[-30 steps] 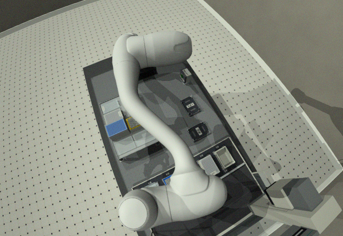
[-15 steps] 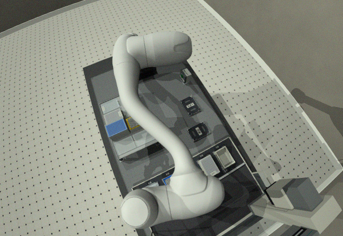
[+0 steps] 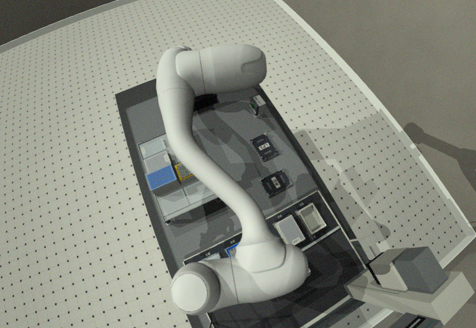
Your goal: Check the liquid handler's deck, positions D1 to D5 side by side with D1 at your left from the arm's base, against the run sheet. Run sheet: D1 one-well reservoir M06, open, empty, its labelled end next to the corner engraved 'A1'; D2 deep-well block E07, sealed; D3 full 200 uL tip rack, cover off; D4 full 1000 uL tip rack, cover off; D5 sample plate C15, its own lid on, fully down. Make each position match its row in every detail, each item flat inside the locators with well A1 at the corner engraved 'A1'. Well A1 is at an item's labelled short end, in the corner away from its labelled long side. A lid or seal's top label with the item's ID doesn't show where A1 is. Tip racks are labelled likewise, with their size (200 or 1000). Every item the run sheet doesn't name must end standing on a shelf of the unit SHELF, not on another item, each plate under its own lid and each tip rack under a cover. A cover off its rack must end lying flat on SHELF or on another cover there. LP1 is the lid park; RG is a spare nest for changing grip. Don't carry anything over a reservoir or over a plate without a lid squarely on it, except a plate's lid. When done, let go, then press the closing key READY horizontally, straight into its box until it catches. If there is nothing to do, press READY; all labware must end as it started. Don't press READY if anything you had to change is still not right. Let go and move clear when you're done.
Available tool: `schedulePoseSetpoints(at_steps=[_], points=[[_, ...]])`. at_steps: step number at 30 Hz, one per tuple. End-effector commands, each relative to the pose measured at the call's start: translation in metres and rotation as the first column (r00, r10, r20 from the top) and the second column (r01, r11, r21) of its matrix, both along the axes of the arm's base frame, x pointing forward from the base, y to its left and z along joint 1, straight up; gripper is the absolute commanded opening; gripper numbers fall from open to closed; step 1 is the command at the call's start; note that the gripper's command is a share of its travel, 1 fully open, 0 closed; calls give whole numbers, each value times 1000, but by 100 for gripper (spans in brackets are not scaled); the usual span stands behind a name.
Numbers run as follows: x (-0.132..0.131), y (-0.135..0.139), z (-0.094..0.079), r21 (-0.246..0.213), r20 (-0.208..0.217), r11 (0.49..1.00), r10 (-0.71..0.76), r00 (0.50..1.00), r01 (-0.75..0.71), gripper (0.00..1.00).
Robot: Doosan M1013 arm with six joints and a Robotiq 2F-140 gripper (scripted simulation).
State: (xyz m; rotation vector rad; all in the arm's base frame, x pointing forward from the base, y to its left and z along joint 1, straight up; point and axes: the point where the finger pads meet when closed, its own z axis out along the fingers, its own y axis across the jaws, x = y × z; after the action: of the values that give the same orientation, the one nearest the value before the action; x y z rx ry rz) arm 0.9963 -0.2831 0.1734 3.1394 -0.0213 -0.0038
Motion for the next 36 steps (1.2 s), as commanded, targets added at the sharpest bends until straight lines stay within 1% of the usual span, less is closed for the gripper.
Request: schedulePoseSetpoints(at_steps=[1, 36], points=[[0, 0, -2, 0, 2, 1000, 0, 1000, 0, 10], [0, 0, -54, 0, 2, 1000, 0, 1000, 0, 10]])
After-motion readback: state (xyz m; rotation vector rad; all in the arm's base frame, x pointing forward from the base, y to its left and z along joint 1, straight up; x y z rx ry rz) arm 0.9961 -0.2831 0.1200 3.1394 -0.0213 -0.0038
